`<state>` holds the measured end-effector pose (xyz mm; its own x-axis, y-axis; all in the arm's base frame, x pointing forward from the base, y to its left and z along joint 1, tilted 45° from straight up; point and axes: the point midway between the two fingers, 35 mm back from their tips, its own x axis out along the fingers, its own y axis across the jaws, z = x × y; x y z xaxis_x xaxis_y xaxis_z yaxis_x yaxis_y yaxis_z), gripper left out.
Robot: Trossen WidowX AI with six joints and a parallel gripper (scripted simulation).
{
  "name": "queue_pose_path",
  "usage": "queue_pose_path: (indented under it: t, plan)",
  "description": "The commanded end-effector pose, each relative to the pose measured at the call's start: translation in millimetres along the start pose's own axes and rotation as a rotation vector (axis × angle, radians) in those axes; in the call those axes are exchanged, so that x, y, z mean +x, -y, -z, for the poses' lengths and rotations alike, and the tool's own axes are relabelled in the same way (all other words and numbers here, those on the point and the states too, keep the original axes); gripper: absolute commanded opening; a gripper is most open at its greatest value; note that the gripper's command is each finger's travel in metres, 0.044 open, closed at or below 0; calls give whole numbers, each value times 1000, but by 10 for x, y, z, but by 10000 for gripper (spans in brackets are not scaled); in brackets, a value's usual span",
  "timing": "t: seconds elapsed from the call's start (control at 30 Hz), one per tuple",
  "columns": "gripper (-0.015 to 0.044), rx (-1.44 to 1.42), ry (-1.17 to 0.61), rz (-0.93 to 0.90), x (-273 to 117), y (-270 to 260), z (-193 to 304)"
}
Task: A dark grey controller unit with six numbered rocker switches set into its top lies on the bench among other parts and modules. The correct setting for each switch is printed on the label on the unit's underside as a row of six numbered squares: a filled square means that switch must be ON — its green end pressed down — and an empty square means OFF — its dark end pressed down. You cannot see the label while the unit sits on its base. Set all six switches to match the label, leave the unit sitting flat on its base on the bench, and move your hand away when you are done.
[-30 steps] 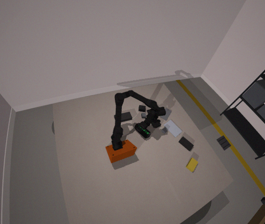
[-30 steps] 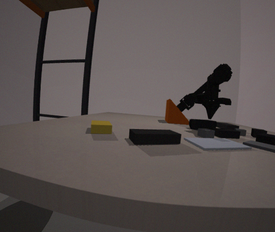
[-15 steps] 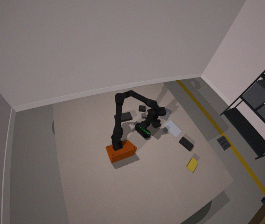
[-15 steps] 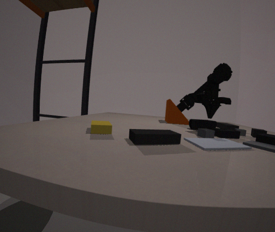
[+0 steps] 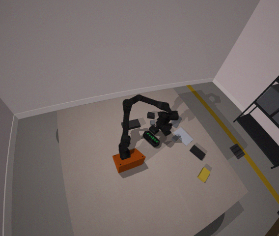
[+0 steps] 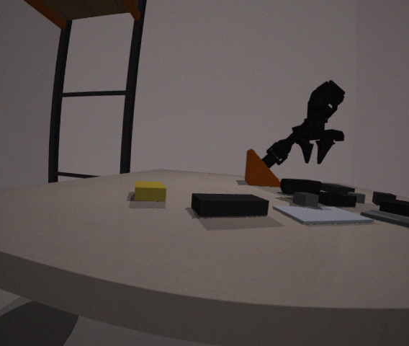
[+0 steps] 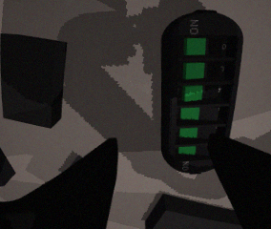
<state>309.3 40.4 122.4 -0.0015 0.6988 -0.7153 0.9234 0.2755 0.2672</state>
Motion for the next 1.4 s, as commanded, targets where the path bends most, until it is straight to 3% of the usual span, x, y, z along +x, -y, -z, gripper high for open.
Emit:
queue_pose_path:
  t: [0.0,0.17,0.6,1.17,1.23,1.37]
  plan:
    - [131,-4,3,4,-11,5,-4]
    - [0,-4,3,4,-11,5,-4]
    - [0,-4,3,4,-11,5,-4]
    - [440,-1,0,-1,-11,-2,0]
    - [440,-1,0,-1,-11,-2,0]
    - [335,1,-3,-42,52,129,-122]
